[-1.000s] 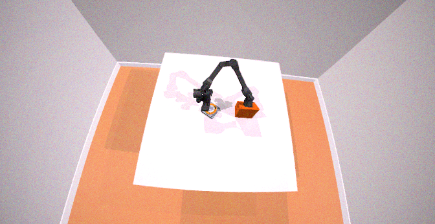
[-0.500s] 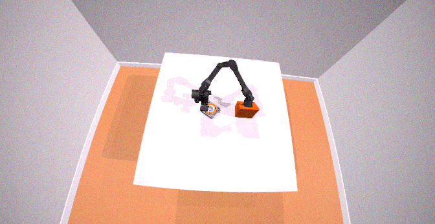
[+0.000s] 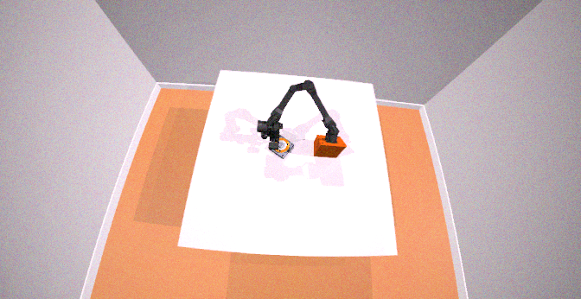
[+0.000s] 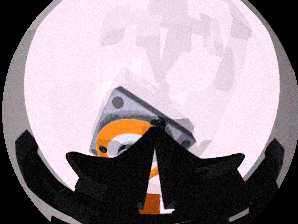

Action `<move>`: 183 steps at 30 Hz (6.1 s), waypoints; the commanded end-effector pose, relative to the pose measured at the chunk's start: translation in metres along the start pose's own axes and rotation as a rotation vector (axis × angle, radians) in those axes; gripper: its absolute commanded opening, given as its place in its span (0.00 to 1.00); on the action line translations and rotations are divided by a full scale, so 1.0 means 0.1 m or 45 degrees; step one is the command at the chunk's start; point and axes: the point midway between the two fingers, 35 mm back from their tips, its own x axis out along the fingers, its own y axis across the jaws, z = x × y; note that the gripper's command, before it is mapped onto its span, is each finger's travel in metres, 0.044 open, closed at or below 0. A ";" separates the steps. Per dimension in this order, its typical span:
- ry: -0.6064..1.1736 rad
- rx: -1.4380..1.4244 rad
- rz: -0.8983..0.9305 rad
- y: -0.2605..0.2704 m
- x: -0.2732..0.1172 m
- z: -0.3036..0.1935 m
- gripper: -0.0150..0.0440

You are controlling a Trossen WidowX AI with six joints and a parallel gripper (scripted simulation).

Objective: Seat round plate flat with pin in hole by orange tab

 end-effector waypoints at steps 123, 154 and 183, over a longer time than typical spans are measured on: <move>0.010 -0.013 -0.010 -0.26 0.02 -0.51 0.25; 0.010 -0.014 -0.010 -0.25 0.01 -0.59 0.25; 0.011 -0.014 -0.010 -0.23 0.01 -0.67 0.25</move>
